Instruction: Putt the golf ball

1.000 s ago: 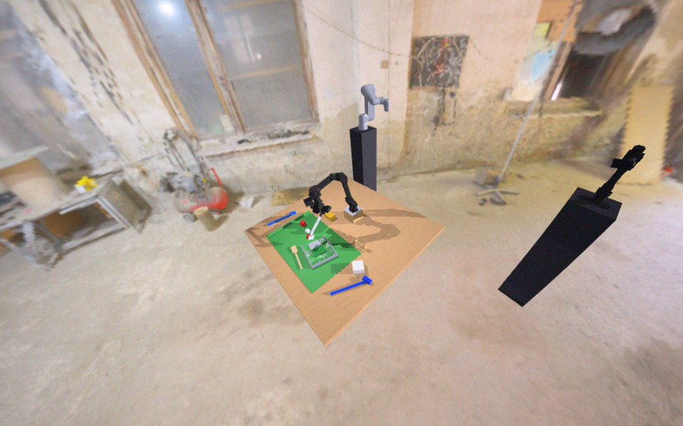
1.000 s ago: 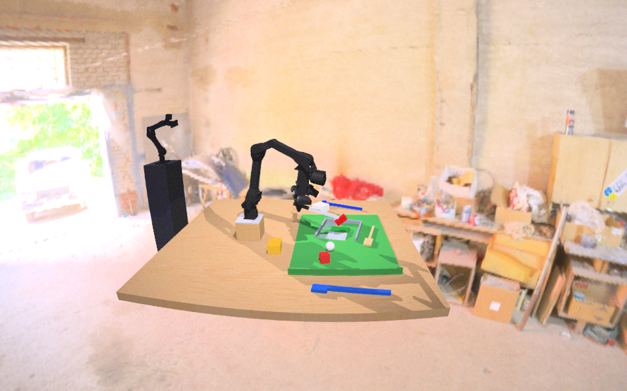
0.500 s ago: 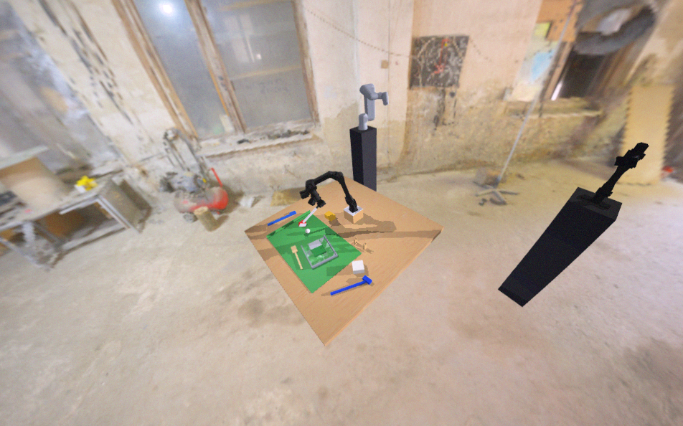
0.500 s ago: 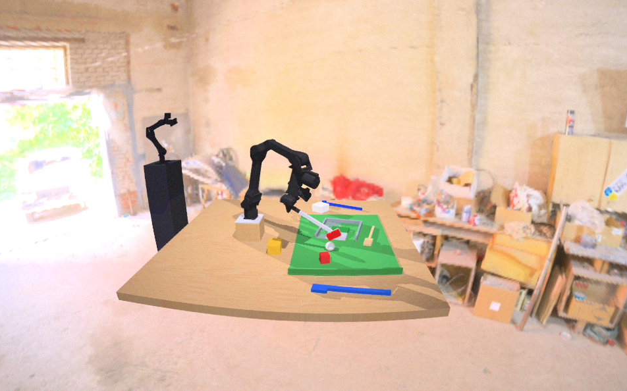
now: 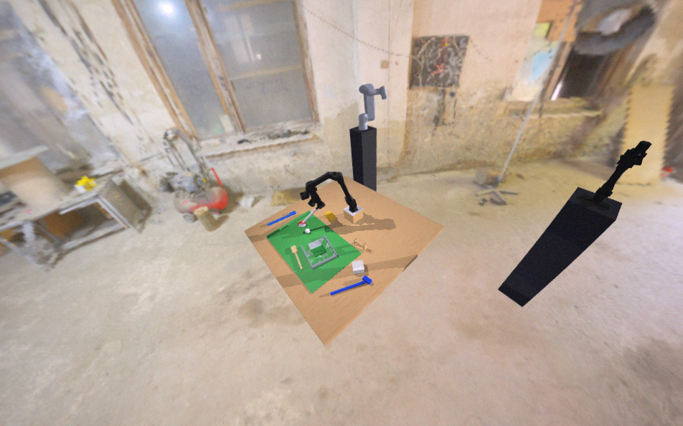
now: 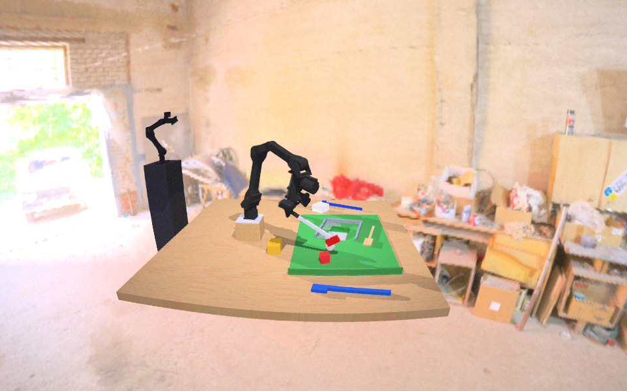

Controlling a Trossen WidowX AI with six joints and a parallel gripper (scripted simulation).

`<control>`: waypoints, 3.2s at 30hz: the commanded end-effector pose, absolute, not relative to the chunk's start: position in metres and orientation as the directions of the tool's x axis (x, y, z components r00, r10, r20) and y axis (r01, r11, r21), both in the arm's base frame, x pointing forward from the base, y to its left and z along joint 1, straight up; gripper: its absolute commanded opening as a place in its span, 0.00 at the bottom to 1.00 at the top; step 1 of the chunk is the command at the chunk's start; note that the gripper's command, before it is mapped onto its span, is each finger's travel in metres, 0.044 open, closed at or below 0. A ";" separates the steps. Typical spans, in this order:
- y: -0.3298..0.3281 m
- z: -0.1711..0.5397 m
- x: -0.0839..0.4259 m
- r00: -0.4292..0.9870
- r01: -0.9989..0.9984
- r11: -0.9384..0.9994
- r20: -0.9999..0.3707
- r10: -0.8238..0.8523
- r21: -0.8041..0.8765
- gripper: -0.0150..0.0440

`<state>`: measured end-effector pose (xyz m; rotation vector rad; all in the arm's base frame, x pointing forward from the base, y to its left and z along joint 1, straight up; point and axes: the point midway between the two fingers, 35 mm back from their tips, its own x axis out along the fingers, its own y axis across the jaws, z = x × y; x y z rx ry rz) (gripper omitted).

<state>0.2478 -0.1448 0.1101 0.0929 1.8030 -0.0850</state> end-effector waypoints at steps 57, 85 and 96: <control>-0.037 0.064 0.259 -0.234 0.113 0.994 -0.972 0.024 -0.003 0.25; -0.038 0.116 0.257 -0.241 0.108 0.994 -0.970 0.020 -0.006 0.25; -0.038 0.116 0.257 -0.241 0.108 0.994 -0.970 0.020 -0.006 0.25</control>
